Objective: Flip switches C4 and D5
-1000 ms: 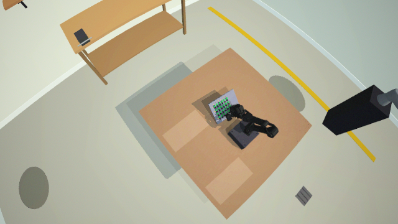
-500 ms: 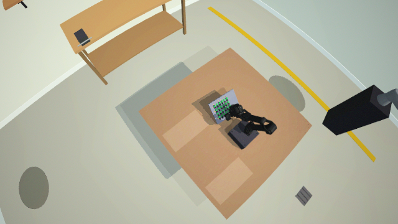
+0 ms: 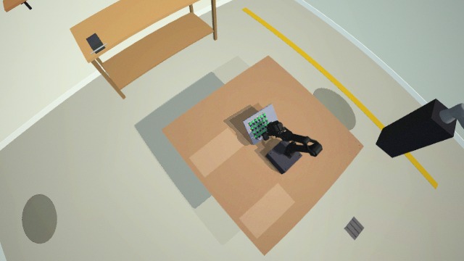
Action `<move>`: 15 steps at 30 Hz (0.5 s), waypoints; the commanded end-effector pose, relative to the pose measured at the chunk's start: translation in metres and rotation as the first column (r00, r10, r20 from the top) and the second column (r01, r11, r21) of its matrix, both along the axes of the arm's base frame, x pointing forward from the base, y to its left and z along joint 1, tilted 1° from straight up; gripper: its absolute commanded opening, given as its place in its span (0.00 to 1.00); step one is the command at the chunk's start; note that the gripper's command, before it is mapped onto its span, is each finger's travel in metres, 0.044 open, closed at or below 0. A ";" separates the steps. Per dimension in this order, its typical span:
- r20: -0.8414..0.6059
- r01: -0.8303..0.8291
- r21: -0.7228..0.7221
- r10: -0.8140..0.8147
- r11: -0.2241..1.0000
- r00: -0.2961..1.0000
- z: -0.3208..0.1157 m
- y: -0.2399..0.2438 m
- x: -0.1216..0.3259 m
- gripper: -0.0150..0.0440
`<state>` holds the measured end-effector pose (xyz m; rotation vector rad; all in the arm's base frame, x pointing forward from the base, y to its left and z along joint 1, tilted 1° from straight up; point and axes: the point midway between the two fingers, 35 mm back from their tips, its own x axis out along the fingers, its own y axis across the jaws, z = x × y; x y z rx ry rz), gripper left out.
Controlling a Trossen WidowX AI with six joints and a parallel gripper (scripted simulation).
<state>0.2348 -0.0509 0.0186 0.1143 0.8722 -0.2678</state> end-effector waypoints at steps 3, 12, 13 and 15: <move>0.001 -0.007 0.001 0.007 1.000 1.000 0.000 0.001 0.000 0.25; 0.001 -0.007 0.001 0.007 1.000 1.000 -0.001 0.000 0.001 0.25; 0.001 -0.007 0.001 0.007 1.000 1.000 -0.001 0.000 0.001 0.25; 0.001 -0.007 0.001 0.007 1.000 1.000 -0.001 0.000 0.001 0.25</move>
